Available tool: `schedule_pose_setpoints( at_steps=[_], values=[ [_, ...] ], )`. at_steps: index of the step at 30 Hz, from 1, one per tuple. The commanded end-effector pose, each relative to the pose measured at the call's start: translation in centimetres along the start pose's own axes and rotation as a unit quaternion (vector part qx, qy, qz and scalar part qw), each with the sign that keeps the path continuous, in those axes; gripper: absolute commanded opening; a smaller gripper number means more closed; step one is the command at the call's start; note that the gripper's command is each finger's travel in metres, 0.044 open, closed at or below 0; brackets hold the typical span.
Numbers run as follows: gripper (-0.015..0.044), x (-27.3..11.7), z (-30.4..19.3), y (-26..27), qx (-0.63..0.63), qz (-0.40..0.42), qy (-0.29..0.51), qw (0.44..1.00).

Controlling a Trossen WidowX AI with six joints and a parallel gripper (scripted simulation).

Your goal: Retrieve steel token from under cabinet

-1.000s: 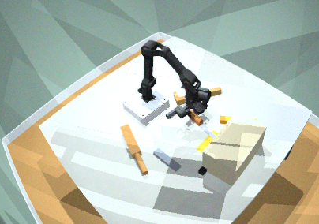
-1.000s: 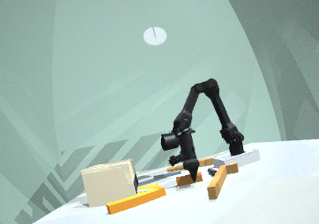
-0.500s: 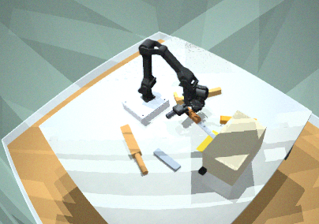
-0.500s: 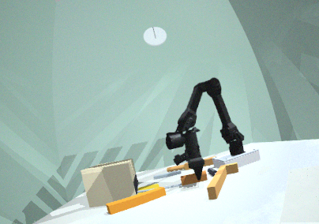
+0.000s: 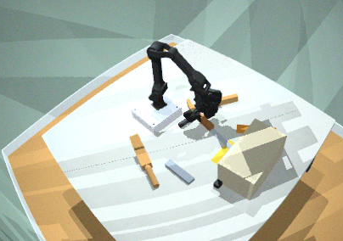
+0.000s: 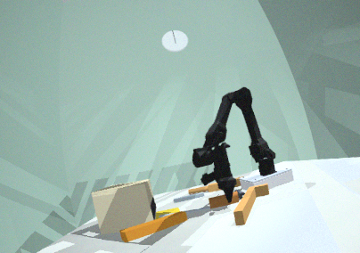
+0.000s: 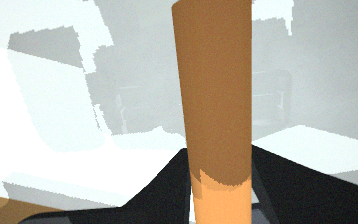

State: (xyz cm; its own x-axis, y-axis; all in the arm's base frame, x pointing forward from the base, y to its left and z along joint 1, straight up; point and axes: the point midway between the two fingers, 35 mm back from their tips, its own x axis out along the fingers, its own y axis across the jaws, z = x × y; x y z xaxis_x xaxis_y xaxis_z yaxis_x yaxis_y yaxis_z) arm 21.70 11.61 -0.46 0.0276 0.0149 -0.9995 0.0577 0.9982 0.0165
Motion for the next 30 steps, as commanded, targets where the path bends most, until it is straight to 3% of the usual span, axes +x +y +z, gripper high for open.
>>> schedule_pose_setpoints(
  at_steps=[1, 30],
  values=[
    [0.0, -0.02, 0.01, 0.0, 0.002, 0.0, 0.0, 1.0],
    [0.0, -0.17, 0.0, 0.02, 0.111, 0.0, 0.001, 0.994]
  ],
)
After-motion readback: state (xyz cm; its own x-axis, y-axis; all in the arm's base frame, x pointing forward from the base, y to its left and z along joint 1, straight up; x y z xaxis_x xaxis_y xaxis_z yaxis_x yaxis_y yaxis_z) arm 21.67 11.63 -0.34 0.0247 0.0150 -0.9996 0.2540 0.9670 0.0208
